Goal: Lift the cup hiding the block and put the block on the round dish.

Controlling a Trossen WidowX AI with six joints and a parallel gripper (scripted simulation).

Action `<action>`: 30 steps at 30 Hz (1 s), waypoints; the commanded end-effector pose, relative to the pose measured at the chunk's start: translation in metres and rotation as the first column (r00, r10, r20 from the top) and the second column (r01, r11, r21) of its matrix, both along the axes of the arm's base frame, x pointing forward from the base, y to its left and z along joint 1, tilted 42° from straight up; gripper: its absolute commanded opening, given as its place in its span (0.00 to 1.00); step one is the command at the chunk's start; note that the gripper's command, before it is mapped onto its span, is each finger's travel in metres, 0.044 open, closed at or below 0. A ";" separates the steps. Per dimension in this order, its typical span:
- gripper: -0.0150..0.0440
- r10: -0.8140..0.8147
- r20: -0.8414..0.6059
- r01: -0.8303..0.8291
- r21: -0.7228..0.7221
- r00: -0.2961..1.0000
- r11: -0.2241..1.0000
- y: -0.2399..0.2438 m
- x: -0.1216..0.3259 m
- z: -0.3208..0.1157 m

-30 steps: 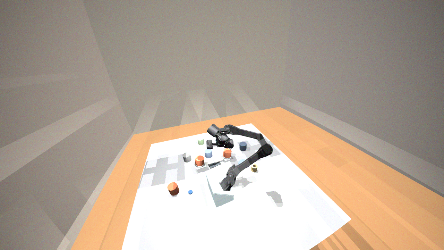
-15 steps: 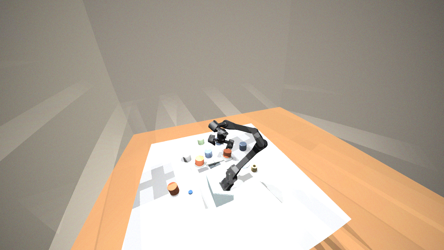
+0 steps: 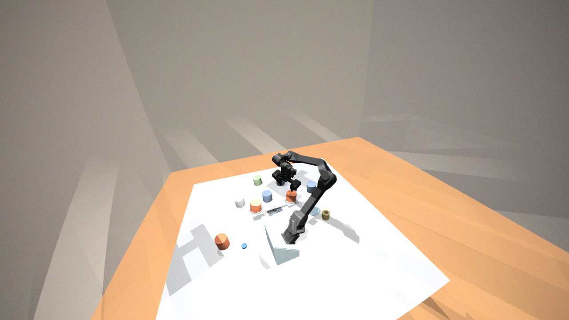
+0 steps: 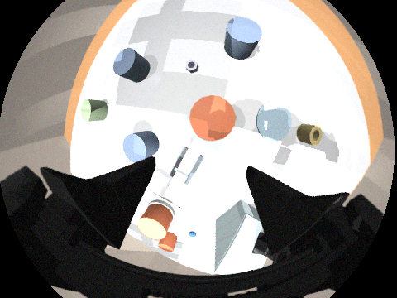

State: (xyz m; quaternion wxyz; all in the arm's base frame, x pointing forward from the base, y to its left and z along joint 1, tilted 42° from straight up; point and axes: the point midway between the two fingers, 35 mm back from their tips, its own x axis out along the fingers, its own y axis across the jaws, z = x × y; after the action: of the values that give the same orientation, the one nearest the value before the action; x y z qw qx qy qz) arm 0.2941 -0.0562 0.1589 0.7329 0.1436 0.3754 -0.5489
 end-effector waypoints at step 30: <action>1.00 -0.383 0.120 0.374 0.087 0.916 0.923 -0.075 0.018 -0.022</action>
State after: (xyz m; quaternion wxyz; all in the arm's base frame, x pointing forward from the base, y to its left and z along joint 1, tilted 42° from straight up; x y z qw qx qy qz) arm 0.3128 -0.1287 0.1427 0.6324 0.2757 0.3024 -0.6577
